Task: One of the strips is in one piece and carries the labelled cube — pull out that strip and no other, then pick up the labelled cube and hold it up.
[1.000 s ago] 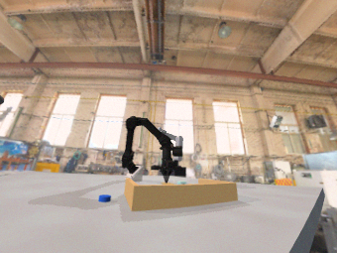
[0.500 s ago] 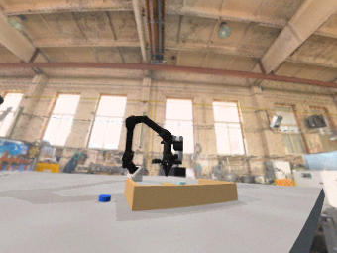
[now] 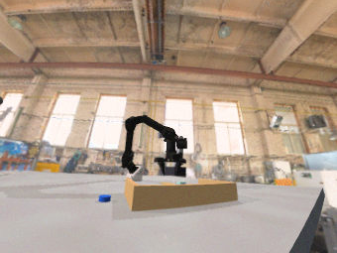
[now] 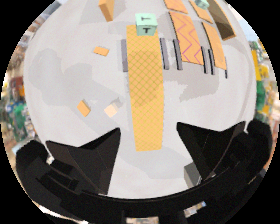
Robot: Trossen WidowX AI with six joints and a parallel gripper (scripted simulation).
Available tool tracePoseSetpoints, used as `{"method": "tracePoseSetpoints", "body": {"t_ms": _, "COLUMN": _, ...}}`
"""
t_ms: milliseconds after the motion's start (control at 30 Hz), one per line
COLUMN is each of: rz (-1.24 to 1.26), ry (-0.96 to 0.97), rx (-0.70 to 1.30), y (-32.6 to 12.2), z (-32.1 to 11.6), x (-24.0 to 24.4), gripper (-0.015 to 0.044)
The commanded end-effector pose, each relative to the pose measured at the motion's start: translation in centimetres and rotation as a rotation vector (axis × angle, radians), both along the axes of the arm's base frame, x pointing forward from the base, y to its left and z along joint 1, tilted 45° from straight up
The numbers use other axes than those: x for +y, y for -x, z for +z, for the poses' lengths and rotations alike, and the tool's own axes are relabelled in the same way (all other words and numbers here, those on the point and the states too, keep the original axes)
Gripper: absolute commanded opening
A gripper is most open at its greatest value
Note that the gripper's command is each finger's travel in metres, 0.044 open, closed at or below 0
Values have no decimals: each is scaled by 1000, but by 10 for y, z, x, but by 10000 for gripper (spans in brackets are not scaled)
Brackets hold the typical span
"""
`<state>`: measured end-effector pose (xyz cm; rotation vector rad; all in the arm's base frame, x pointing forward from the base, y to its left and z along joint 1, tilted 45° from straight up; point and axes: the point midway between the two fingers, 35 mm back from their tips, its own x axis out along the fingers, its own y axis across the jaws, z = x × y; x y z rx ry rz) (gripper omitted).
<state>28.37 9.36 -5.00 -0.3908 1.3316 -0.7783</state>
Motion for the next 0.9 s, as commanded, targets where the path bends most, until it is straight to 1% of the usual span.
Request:
{"method": "tracePoseSetpoints", "body": {"t_ms": 0, "rz": 5, "ry": 5, "rx": 0, "y": -14, "z": 5, "x": -2, "gripper": 440}}
{"method": "tracePoseSetpoints", "body": {"t_ms": 867, "rz": 5, "ry": 7, "rx": -4, "y": -101, "z": 36, "x": -12, "gripper": 440}}
